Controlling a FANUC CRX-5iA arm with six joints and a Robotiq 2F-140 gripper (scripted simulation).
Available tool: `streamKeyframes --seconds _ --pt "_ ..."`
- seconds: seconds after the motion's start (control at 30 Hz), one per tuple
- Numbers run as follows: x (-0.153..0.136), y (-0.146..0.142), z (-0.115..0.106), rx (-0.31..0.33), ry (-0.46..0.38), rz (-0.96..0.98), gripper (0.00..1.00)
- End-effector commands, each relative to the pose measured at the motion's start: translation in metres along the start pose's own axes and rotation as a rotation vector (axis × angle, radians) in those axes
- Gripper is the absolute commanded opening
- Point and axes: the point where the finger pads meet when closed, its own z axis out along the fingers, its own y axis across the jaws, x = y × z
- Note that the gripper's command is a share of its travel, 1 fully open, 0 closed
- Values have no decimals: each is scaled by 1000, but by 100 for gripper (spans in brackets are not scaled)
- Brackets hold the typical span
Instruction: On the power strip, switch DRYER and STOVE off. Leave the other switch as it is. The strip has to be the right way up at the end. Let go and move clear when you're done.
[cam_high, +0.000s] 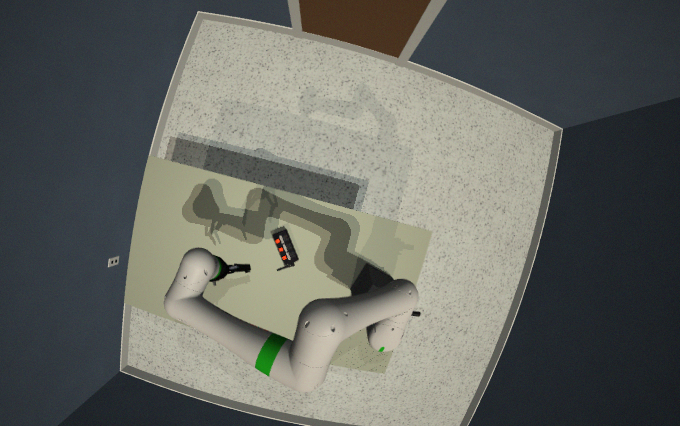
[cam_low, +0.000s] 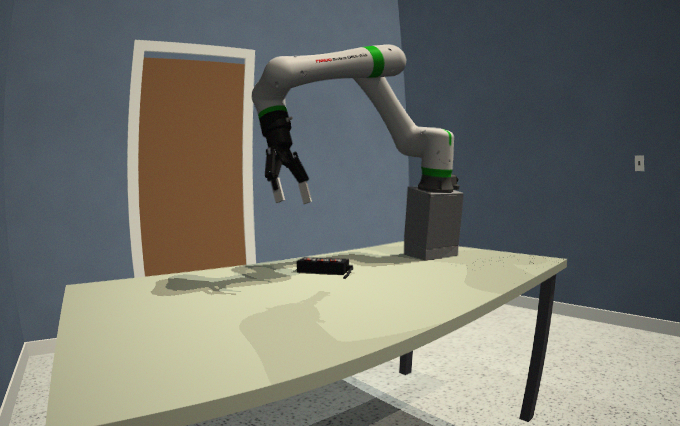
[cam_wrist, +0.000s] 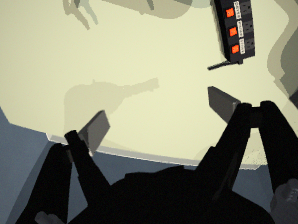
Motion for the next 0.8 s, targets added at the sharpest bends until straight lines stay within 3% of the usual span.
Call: streamKeyframes --seconds 0.0,0.53,0.57,0.77 --pt "0 0 0 0 0 0 100" --pt "0 0 0 0 0 0 100" --pt "0 0 0 0 0 0 0" --pt "0 0 0 0 0 0 0"
